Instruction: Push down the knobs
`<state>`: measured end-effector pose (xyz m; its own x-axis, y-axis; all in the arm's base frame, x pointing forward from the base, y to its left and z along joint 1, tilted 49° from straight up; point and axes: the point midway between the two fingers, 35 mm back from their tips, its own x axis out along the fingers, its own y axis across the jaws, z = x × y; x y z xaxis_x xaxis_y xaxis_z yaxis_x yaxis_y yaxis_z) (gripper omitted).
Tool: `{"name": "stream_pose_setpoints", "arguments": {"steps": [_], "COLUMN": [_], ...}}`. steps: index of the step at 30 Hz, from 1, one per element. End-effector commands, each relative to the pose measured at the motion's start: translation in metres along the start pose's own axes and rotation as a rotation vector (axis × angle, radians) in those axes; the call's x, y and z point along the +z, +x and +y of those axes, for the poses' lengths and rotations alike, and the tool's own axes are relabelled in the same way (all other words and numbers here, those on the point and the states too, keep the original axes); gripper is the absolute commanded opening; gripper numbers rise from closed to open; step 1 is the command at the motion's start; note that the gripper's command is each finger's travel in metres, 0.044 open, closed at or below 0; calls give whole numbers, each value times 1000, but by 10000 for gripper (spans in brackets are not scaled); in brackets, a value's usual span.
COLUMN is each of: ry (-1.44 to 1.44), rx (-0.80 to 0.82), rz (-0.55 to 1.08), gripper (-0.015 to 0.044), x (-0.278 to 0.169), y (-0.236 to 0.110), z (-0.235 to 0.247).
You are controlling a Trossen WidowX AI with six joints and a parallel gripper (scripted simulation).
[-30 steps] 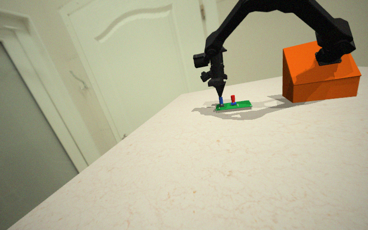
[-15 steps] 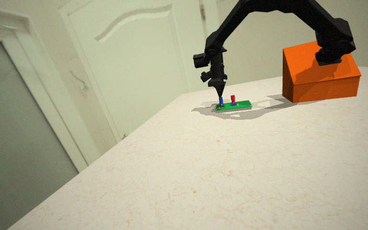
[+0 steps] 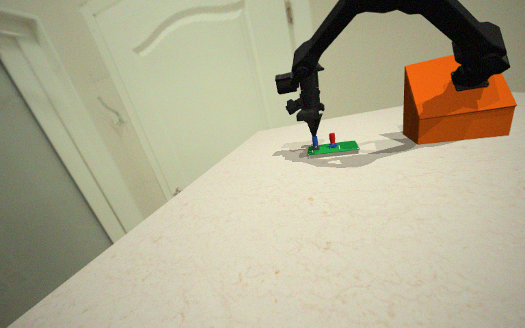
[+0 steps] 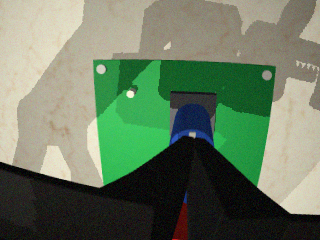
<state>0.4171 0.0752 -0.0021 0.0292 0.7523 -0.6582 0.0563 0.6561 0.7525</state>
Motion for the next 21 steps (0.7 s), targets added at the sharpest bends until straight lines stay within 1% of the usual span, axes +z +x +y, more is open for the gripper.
{"name": "stream_pose_setpoints", "arguments": {"steps": [1,21], "ry": [-39,-39], "rx": [-2,-4], "rz": [32,31], "gripper": [0,0], "x": [0,1], "y": [24,-8], "z": [3,3]}}
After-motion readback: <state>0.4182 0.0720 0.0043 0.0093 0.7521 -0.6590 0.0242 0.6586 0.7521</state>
